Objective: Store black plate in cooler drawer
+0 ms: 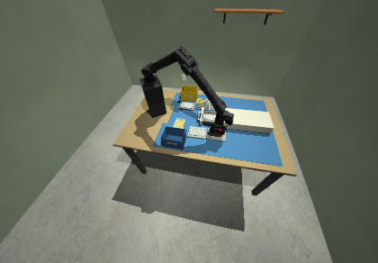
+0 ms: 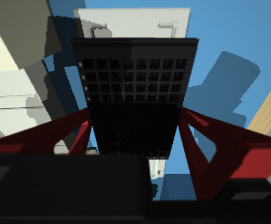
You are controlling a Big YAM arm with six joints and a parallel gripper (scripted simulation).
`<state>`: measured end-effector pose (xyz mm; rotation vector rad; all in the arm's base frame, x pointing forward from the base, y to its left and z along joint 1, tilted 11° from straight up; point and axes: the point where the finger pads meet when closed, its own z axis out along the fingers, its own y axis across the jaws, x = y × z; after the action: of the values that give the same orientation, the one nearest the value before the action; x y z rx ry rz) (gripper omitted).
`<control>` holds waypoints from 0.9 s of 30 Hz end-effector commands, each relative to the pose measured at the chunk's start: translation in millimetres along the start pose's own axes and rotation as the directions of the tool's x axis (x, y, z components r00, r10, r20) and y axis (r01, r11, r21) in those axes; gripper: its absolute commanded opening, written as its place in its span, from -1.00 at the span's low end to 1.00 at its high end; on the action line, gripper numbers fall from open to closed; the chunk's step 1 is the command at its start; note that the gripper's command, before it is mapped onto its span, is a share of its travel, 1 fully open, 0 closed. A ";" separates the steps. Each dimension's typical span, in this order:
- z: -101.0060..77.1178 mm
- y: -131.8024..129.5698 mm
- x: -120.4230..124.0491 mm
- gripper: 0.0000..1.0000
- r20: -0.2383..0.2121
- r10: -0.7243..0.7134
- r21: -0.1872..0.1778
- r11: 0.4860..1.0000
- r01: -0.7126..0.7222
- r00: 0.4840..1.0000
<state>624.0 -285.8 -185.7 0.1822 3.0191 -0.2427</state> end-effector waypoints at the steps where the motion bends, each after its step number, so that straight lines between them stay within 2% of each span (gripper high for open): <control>1: -38.3 2.9 -25.4 -1.00 0.049 -0.006 0.011 1.000 0.005 0.999; 5: -45.6 1.8 -28.6 -1.00 0.055 -0.005 0.013 1.000 0.004 0.998; 7: -44.8 4.0 -22.3 -1.00 0.043 -0.007 0.010 1.000 0.006 0.999; 9: -51.3 1.7 -29.0 -1.00 0.057 -0.005 0.014 1.000 0.004 0.998; 14: -51.4 4.0 -21.9 -1.00 0.043 -0.007 0.010 1.000 0.006 0.999; 15: -64.3 -2.7 -41.4 -1.00 0.082 -0.004 0.021 1.000 0.002 0.997; 19: -58.0 4.1 -21.6 -1.00 0.043 -0.006 0.010 1.000 0.006 0.999; 22: -66.5 1.5 -29.0 -1.00 0.058 -0.005 0.014 1.000 0.004 0.998; 24: -64.9 4.0 -21.6 -1.00 0.044 -0.006 0.010 1.000 0.006 0.999; 27: -73.0 1.7 -28.4 -1.00 0.057 -0.005 0.014 1.000 0.004 0.998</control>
<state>620.3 -280.3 -155.2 0.1830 3.0211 -0.2404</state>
